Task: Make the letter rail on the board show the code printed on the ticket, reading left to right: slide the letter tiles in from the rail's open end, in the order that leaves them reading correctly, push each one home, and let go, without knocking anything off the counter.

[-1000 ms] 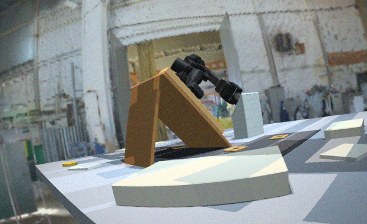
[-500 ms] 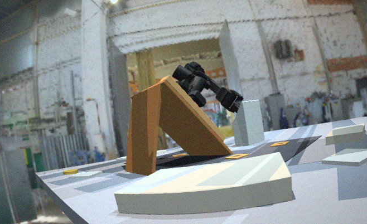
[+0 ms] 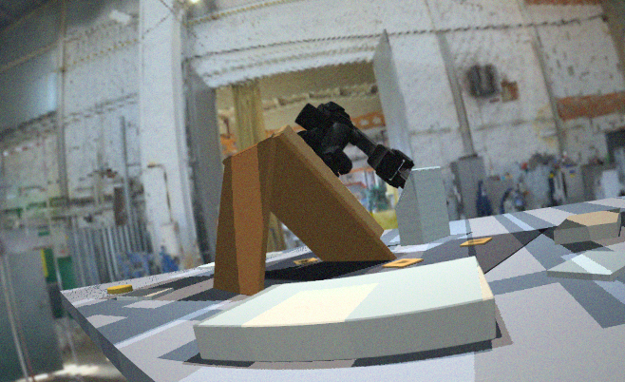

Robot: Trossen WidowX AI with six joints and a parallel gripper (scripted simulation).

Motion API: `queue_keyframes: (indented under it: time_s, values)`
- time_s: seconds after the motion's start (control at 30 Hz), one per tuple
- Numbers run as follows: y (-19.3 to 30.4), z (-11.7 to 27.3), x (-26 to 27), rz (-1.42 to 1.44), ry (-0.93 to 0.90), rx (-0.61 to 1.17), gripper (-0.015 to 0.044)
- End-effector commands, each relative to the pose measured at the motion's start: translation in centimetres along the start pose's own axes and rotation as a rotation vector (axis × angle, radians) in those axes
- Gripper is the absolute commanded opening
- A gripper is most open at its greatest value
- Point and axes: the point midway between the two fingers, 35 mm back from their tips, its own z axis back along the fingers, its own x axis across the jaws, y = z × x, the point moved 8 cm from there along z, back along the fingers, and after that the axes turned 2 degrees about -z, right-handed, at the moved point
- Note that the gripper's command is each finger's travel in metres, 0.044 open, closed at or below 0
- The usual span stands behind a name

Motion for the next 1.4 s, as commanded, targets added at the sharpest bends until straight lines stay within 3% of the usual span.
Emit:
queue_keyframes:
  time_s: [0.0, 1.37]
  values:
    - [0.1, 0.5, 0.0, -0.002, 0.002, 0.002, 0.0295]
    - [-0.1, 3.0, 0.2, -0.002, 0.001, 0.003, 0.0295]
